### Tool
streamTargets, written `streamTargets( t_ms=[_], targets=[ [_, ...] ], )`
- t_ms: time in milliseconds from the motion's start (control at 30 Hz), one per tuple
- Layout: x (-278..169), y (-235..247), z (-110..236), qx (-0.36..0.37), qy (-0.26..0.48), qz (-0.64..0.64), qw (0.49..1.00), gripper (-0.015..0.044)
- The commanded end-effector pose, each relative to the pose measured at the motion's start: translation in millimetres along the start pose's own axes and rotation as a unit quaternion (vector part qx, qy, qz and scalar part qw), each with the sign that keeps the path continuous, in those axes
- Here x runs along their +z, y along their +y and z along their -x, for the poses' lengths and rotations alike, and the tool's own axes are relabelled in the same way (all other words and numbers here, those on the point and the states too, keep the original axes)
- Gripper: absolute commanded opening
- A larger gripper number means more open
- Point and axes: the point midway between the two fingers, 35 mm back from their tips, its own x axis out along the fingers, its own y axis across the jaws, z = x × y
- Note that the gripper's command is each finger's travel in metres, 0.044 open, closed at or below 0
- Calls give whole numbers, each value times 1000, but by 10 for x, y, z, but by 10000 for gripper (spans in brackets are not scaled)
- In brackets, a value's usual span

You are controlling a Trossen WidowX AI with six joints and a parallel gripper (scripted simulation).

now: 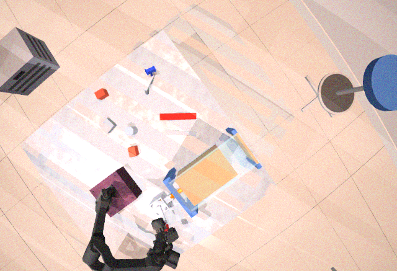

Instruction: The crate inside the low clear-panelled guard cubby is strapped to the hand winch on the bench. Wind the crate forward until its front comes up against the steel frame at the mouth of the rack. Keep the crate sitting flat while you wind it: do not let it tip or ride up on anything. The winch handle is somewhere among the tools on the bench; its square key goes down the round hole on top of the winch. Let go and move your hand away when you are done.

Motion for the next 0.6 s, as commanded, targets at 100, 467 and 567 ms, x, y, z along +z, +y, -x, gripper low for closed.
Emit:
streamTargets(
  t_ms=[100, 467, 567],
  targets=[
    [279, 95, 32, -1, -24, 18, 1000, 0],
    [404, 158, 40, -1, -24, 18, 1000, 0],
    [439, 180, 42, -1, -24, 18, 1000, 0]
  ],
)
